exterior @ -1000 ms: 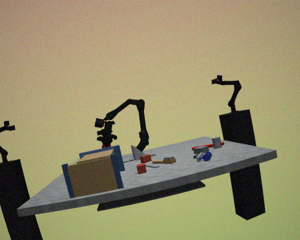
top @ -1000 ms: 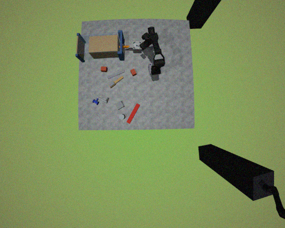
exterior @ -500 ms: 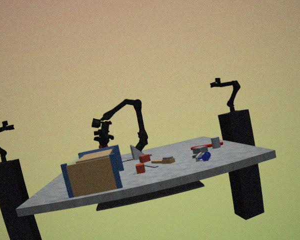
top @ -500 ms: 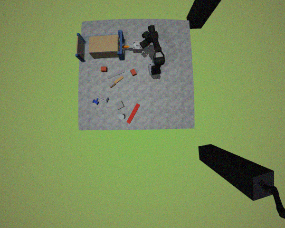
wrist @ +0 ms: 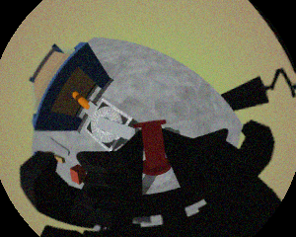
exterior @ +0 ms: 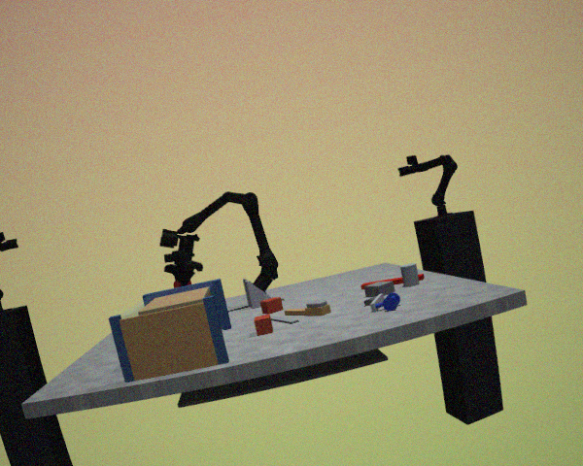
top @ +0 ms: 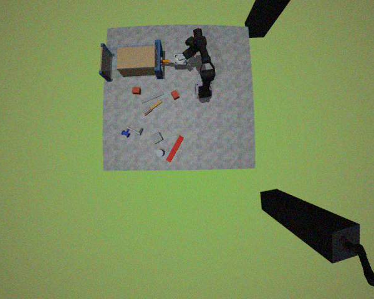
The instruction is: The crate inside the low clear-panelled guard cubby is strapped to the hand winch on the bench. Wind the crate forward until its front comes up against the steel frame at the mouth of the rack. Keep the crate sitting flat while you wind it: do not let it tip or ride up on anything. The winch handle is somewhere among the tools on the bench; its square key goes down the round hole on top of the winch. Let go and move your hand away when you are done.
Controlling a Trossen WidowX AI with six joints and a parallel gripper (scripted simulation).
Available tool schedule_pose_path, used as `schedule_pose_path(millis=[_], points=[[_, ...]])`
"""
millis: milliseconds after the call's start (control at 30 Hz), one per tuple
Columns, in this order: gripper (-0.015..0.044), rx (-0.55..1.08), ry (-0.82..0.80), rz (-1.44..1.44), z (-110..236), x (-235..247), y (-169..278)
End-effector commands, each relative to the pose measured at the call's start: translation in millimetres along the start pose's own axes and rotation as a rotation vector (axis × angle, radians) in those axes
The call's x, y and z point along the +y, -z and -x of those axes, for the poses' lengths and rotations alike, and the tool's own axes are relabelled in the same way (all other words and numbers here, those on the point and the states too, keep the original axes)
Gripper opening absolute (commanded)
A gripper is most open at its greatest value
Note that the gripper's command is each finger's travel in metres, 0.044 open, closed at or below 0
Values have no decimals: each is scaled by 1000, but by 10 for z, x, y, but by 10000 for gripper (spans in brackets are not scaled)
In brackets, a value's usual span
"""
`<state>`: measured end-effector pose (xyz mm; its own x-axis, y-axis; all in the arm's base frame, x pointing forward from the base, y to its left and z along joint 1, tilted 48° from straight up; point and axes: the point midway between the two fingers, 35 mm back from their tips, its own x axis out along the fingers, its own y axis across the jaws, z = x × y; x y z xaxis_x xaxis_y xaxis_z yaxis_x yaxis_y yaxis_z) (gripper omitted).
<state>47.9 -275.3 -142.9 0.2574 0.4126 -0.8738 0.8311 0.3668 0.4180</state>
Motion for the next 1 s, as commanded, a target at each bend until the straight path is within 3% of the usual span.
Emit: schedule_pose_path(millis=[0, 967], points=[[0, -7, 7, 8, -62, -39, -114], [0, -9, 7, 9, -203, -63, -439]])
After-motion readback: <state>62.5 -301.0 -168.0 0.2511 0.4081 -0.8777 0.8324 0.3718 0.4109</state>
